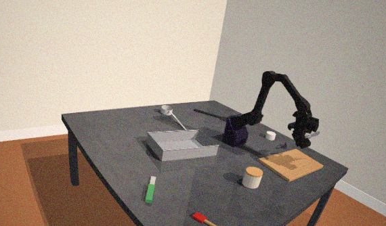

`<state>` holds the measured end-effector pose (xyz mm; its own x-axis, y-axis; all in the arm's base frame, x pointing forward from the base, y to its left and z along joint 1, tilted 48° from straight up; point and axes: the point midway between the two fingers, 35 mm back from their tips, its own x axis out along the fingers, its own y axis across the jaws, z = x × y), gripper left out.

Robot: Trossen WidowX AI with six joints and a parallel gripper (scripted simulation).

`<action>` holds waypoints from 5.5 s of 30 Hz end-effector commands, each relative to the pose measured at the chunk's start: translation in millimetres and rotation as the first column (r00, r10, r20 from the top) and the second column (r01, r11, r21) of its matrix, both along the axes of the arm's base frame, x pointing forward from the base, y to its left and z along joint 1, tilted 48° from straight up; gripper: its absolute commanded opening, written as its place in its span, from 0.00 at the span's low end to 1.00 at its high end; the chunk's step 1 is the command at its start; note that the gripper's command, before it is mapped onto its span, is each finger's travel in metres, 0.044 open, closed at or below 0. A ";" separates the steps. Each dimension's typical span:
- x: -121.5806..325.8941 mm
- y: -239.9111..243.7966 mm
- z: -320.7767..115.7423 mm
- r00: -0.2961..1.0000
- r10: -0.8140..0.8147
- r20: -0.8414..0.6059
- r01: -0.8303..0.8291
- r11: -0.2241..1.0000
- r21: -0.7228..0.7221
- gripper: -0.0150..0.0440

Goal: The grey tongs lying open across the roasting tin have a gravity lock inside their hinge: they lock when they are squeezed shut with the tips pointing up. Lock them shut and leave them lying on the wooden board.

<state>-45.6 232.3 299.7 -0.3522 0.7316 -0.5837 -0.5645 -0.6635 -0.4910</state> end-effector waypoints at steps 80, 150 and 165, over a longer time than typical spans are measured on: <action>21.4 -40.0 32.4 0.902 0.404 -0.152 -0.258 0.787 0.560 0.00; 0.5 -4.7 10.1 0.961 -0.153 0.229 0.165 0.986 -0.033 0.00; 3.5 -8.8 27.0 0.899 -0.252 0.359 0.257 0.966 0.036 0.00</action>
